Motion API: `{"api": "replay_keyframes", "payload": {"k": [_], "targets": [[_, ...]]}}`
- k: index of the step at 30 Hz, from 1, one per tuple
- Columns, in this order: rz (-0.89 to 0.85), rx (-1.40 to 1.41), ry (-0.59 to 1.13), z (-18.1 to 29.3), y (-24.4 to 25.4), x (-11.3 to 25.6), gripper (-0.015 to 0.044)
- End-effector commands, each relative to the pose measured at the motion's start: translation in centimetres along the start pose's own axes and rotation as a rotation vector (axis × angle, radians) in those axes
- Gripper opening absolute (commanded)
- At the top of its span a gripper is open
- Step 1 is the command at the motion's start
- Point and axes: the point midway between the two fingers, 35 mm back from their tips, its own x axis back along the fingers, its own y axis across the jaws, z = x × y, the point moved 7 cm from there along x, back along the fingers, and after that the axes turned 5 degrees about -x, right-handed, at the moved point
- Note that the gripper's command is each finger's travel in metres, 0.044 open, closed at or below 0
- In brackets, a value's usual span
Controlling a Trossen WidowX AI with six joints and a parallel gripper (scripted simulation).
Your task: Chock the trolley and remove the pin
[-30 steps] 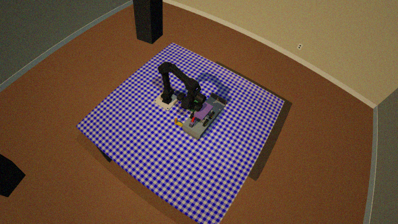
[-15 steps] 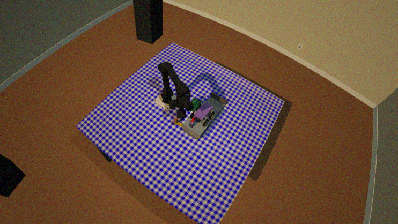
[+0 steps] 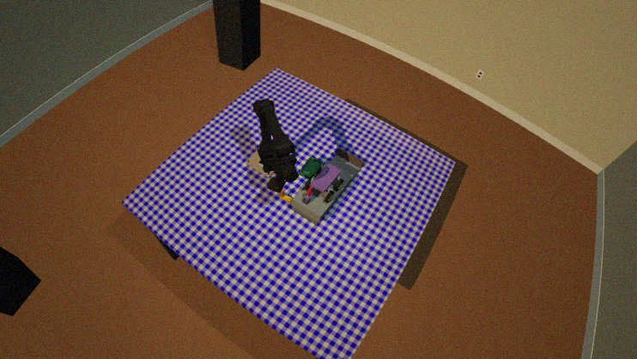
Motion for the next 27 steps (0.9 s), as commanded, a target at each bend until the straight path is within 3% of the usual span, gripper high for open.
{"api": "replay_keyframes", "payload": {"k": [1, 9, 27], "targets": [[0.004, -0.008, -0.001, 0.0, 0.0, -1.0, 0.0190], [0.004, -0.008, -0.001, -0.1, 0.0, -3.8, 0.0190], [0.004, -0.008, -0.001, 0.0, 0.0, -6.0, 0.0190]]}}
